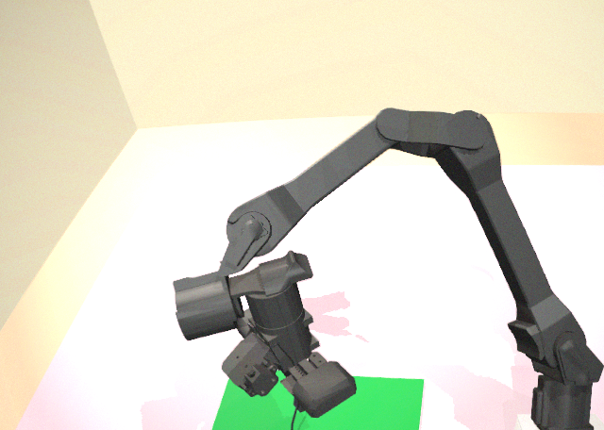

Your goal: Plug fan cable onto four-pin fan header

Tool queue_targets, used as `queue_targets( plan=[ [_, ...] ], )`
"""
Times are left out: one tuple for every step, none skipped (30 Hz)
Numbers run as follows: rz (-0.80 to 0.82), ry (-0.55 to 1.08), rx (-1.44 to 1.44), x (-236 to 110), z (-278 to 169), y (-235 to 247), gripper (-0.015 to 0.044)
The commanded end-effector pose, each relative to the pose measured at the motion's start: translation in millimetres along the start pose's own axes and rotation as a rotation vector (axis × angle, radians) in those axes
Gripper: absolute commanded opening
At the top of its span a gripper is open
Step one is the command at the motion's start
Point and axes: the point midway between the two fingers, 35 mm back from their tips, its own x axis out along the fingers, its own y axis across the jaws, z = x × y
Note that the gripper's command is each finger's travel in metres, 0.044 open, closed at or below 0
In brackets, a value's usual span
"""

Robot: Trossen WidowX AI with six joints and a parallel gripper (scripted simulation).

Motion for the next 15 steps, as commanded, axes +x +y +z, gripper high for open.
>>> queue_targets(
  plan=[
    [0.046, -0.045, 0.009, 4, -3, 2, 0.0],
    [0.056, -0.054, 0.01, 5, -3, 2, 0.0],
    [0.066, -0.063, 0.011, 7, -3, 3, 0.0],
    [0.076, -0.073, 0.012, 8, -3, 3, 0.0],
    [0.086, -0.083, 0.013, 9, -3, 4, 0.0],
    [0.096, -0.093, 0.014, 11, -3, 4, 0.0],
    [0.106, -0.103, 0.016, 12, -3, 5, 0.0],
    [0.115, -0.114, 0.017, 13, -3, 5, 0.0],
    [0.125, -0.125, 0.018, 14, -3, 6, 0.0],
    [0.134, -0.136, 0.019, 15, -3, 6, 0.0],
    [0.143, -0.147, 0.02, 17, -3, 6, 0.0],
    [0.152, -0.159, 0.021, 18, -3, 7, 0.0],
    [0.161, -0.17, 0.022, 19, -3, 7, 0.0],
    [0.169, -0.182, 0.023, 20, -3, 8, 0.0],
    [0.177, -0.194, 0.024, 21, -3, 8, 0.0]
  ],
)
